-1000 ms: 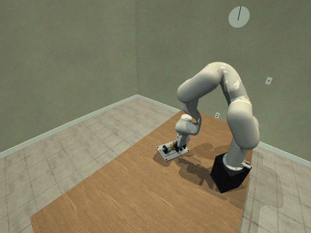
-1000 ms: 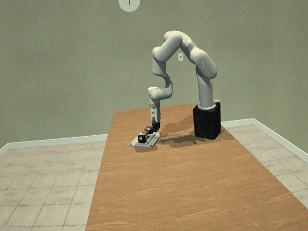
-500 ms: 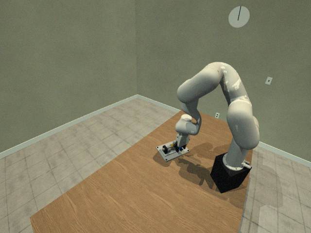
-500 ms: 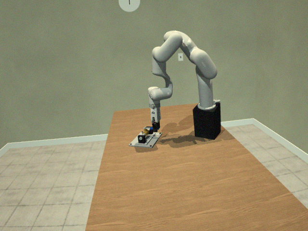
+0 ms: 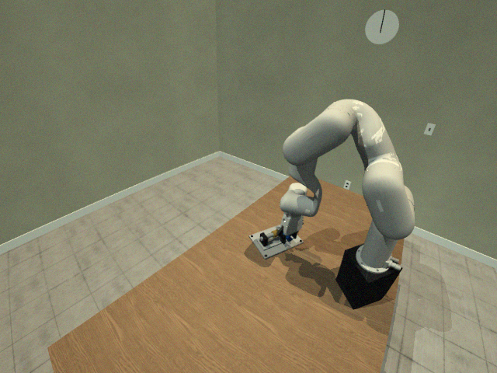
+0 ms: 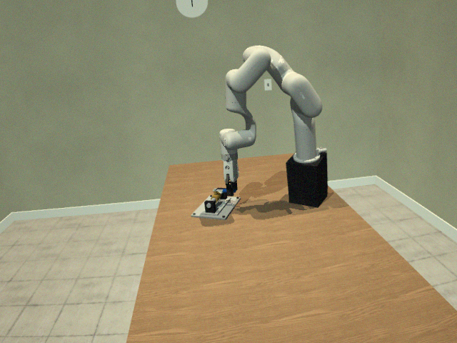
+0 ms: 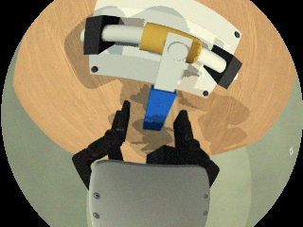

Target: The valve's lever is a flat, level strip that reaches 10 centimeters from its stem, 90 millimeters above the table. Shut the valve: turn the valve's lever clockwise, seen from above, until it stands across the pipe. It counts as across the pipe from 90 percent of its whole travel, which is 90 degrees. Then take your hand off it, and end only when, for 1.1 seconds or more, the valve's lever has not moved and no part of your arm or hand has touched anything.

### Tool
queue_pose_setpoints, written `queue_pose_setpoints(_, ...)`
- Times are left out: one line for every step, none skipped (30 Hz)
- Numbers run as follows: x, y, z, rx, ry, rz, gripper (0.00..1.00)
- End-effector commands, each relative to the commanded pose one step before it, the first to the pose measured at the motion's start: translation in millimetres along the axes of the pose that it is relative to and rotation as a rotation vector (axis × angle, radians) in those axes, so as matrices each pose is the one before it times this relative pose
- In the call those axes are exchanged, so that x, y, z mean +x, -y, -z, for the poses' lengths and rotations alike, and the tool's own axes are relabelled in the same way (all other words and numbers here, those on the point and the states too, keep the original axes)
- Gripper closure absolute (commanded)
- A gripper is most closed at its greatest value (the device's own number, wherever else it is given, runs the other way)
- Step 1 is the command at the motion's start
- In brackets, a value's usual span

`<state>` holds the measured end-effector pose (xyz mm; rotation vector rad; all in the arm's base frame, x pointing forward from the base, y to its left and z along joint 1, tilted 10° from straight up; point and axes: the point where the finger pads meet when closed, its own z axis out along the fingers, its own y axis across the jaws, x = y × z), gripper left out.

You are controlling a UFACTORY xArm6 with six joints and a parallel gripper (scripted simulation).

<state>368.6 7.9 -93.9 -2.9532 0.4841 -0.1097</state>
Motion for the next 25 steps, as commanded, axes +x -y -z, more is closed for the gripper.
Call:
queue_pose_setpoints(1.18,0.47,0.71,0.00088,-0.00265,0.00013,0.32)
queue_pose_setpoints(0.00,0.00,0.06,0.00000,0.00000,0.00000,0.32)
queue_pose_setpoints(0.00,0.00,0.16,0.00000,0.00000,0.00000,0.32)
queue_pose_setpoints(0.00,0.00,0.30,0.00001,0.00000,0.00000,0.32)
queue_pose_setpoints(0.00,0.00,0.47,0.00001,0.00000,0.00000,0.32)
queue_pose_setpoints(0.00,0.00,0.67,0.00001,0.00000,0.00000,0.32)
queue_pose_setpoints(0.00,0.00,0.89,0.00000,0.00000,0.00000,0.32)
queue_pose_setpoints(-0.01,0.00,1.12,-0.00001,0.00000,0.00000,0.32)
queue_pose_setpoints(0.00,0.00,0.00,0.00000,0.00000,0.00000,0.32)
queue_pose_setpoints(0.00,0.00,0.00,0.00000,0.00000,0.00000,0.32)
queue_pose_setpoints(-0.01,0.00,1.35,-0.00002,0.00000,0.00000,0.32)
queue_pose_setpoints(0.02,0.00,1.57,0.00003,0.00000,0.00000,0.32)
queue_pose_setpoints(0.00,0.00,1.80,0.00000,0.00000,0.00000,0.32)
queue_pose_setpoints(-0.01,0.00,2.01,-0.00001,0.00000,0.00000,0.32)
queue_pose_setpoints(0.01,0.00,2.20,0.00002,0.00000,0.00000,0.32)
queue_pose_setpoints(-0.01,0.00,2.39,-0.00002,0.00000,0.00000,0.32)
queue_pose_setpoints(0.01,0.00,2.55,0.00003,0.00000,0.00000,0.32)
queue_pose_setpoints(0.00,0.00,0.00,0.00000,0.00000,0.00000,0.32)
queue_pose_setpoints(0.00,0.00,0.00,0.00000,0.00000,0.00000,0.32)
queue_pose_setpoints(0.00,0.00,0.00,0.00000,0.00000,0.00000,0.32)
queue_pose_setpoints(0.00,0.00,0.00,0.00000,0.00000,0.00000,0.32)
queue_pose_setpoints(0.00,0.00,0.00,0.00000,0.00000,0.00000,0.32)
queue_pose_setpoints(0.00,0.00,0.00,0.00000,0.00000,0.00000,0.32)
queue_pose_setpoints(0.00,0.00,0.00,0.00000,0.00000,0.00000,0.32)
queue_pose_setpoints(0.00,0.00,0.00,0.00000,0.00000,0.00000,0.32)
